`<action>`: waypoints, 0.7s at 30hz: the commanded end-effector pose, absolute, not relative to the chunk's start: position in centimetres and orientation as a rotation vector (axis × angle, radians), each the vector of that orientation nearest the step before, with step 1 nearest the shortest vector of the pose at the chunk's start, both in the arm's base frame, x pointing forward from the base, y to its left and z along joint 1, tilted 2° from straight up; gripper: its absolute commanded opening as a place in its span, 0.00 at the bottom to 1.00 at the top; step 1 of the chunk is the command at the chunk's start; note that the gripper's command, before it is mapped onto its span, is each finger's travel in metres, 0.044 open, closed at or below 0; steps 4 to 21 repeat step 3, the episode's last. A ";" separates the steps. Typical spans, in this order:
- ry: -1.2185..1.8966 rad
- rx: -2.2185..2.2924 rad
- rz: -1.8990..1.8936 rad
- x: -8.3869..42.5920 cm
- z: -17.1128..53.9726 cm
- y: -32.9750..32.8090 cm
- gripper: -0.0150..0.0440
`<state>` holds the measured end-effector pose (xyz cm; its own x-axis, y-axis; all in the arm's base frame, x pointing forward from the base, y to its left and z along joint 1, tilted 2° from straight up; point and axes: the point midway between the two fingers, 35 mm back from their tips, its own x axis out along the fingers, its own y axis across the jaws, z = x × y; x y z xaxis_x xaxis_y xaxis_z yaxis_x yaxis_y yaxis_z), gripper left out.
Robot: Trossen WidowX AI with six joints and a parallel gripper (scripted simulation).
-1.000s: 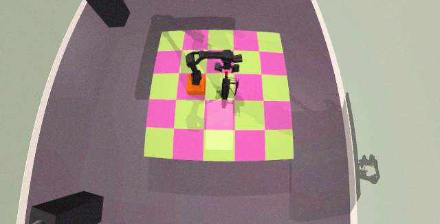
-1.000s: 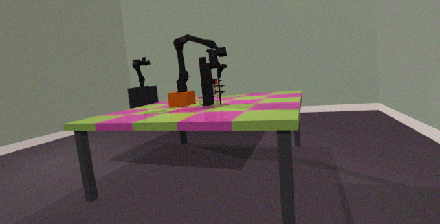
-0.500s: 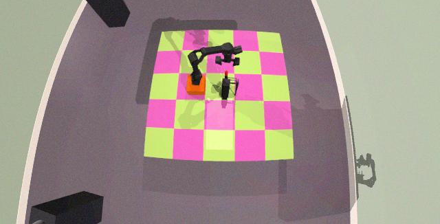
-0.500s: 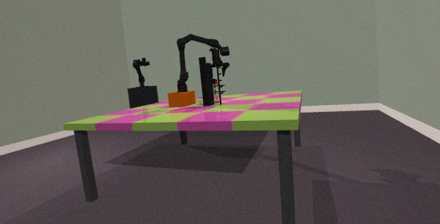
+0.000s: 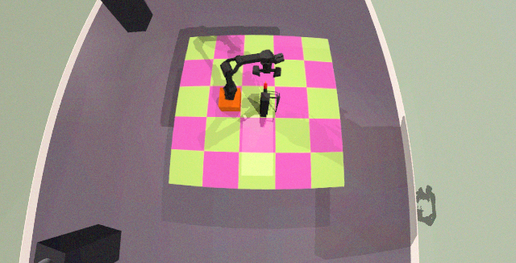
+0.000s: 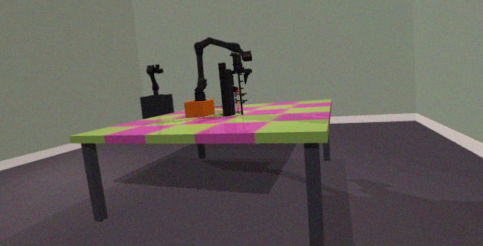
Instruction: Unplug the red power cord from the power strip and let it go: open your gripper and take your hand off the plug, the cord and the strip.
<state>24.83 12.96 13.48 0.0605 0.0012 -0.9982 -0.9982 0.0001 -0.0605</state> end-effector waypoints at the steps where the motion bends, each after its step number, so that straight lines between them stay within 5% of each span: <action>1: 1.168 -1.232 1.162 24.8 13.5 13.0 1.00; 21: 1.168 -1.232 1.162 24.8 13.5 13.0 1.00</action>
